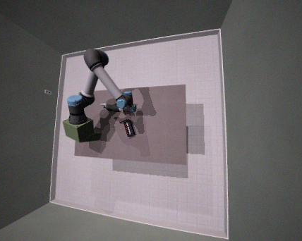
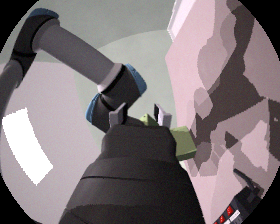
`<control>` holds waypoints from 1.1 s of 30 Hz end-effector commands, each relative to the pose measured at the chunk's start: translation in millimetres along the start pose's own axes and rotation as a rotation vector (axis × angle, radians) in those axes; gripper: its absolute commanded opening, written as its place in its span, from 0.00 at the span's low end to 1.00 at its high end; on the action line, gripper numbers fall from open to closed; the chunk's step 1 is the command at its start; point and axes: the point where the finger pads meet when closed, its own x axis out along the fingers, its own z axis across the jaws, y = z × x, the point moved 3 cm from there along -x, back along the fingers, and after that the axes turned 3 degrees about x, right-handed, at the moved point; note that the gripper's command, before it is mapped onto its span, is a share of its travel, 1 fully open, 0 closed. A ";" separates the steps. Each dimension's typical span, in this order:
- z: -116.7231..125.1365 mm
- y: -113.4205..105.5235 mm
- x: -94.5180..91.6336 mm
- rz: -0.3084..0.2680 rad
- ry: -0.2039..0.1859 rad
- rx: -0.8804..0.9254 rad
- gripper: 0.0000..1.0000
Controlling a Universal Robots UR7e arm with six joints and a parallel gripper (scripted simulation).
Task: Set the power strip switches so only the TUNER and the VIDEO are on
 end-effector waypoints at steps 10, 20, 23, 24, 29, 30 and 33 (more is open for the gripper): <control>-0.3 -0.1 -0.1 0.000 0.000 0.000 1.00; -0.3 -0.1 -0.1 0.000 0.000 0.000 0.00; -0.3 -0.1 -0.1 0.000 0.000 0.000 0.00; -0.3 -0.1 -0.1 0.000 0.000 0.000 0.00; -0.3 -0.1 -0.1 0.000 0.000 0.000 0.00; -0.3 -0.1 -0.1 0.000 0.000 0.000 0.00; -0.3 -0.1 -0.1 0.000 0.000 0.000 0.00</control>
